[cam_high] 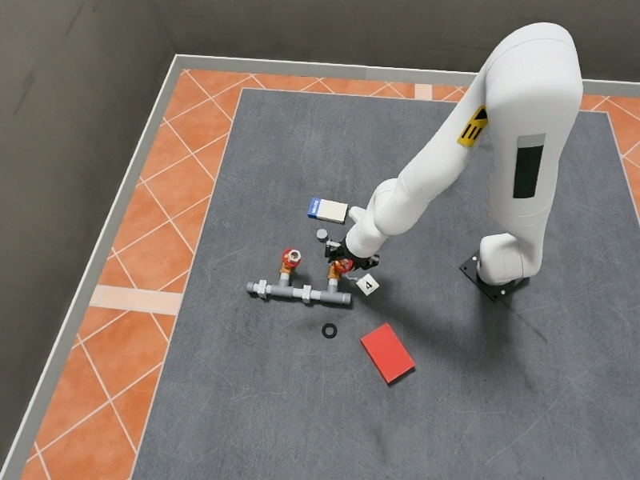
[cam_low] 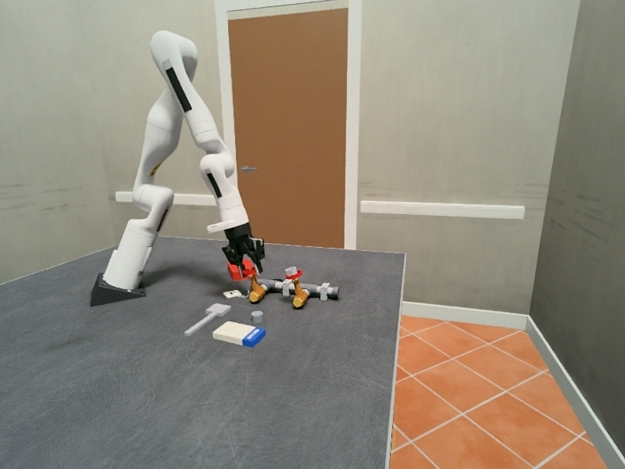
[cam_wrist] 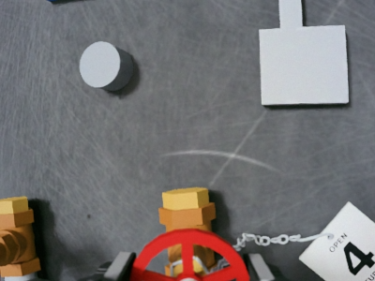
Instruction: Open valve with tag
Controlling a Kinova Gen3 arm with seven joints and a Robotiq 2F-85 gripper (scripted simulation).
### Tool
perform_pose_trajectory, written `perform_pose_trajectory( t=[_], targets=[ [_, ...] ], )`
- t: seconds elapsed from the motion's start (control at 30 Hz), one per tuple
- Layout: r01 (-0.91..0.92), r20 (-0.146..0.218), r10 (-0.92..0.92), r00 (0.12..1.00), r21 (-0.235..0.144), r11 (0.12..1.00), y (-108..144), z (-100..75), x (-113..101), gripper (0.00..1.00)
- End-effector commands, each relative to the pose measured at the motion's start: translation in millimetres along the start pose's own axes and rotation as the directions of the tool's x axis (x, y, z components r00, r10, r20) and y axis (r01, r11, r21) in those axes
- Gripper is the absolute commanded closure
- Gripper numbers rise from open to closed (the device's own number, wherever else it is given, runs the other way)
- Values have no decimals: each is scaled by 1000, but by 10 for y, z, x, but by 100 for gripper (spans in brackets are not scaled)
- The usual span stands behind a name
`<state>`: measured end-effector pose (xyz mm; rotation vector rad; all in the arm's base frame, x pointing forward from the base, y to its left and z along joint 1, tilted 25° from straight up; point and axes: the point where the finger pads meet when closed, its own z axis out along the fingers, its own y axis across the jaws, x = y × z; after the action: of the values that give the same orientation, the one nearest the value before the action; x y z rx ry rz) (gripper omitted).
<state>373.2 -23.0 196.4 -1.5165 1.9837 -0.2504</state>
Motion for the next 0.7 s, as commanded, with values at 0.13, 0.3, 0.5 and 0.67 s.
perform_pose_trajectory(
  t=[0.13,0.3,0.5,0.67],
  targets=[
    [31,0,-31,1000,0,1000,-2,-1,1,45],
    [37,0,-37,999,0,999,-2,-1,1,45],
    [37,0,-37,999,0,999,-2,-1,1,0],
    [37,0,-37,999,0,999,-2,-1,1,0]
  ],
)
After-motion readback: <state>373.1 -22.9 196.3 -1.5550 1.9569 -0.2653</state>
